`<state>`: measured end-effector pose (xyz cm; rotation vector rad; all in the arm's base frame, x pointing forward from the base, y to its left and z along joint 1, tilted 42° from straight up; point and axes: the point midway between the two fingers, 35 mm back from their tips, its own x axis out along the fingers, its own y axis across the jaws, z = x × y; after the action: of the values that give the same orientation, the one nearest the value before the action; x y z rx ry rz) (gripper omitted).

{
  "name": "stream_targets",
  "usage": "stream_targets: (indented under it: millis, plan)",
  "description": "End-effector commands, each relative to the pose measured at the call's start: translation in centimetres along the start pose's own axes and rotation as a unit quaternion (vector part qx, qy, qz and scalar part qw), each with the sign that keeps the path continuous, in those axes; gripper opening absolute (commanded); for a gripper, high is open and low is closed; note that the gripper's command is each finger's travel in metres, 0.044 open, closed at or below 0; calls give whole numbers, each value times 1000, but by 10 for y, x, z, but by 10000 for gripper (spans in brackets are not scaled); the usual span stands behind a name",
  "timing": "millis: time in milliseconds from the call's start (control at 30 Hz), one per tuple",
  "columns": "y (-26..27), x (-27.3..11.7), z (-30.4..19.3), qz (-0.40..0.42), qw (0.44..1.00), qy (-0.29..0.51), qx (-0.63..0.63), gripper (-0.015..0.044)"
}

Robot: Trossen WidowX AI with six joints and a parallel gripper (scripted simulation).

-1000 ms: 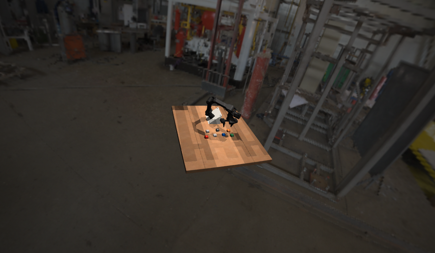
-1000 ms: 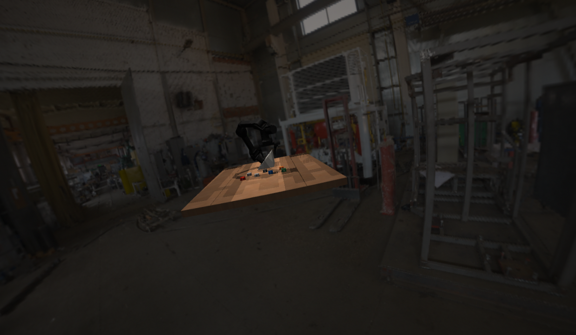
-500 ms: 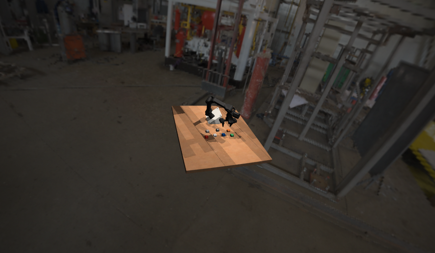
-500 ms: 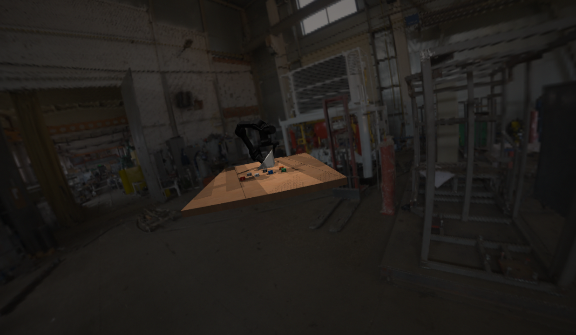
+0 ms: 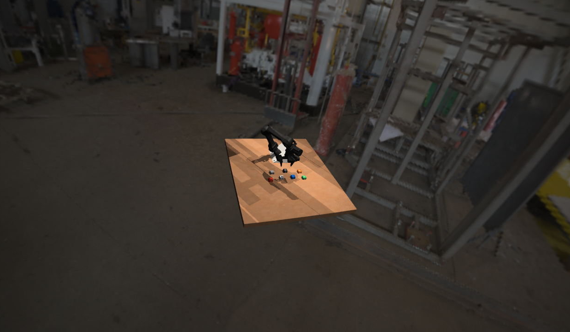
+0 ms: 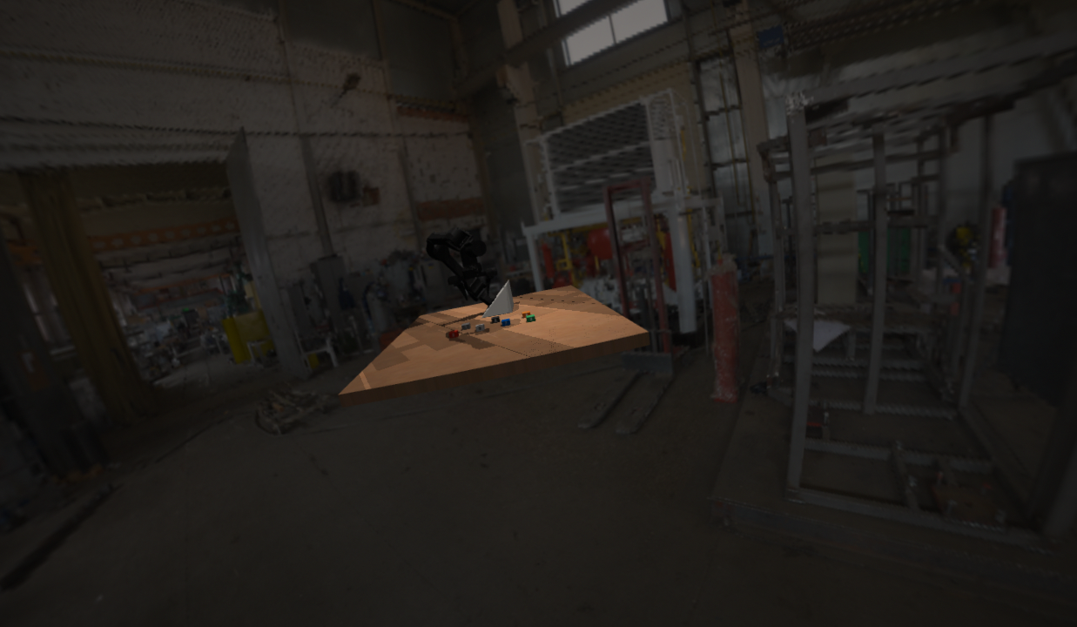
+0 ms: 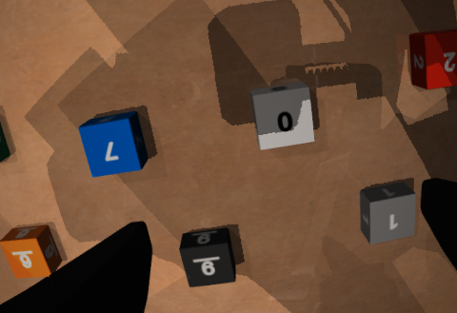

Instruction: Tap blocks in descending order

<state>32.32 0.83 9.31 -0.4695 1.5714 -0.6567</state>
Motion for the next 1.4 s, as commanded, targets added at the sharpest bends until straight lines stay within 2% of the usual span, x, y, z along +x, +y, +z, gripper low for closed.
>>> stream_targets:
  millis: [0, 700, 767, 933, 1367]
  plan:
    - [-10, 0, -5, -2, 1000, -1, -9, 400]
    - [-10, 0, -5, -2, 1000, -1, -9, 400]
    - [-23, -1, -1, 0, 1000, -2, -9, 400]
    - [-116, -1, 11, -4, 1000, -2, -9, 400]
    - [-120, -1, 11, -4, 1000, -2, -9, 400]
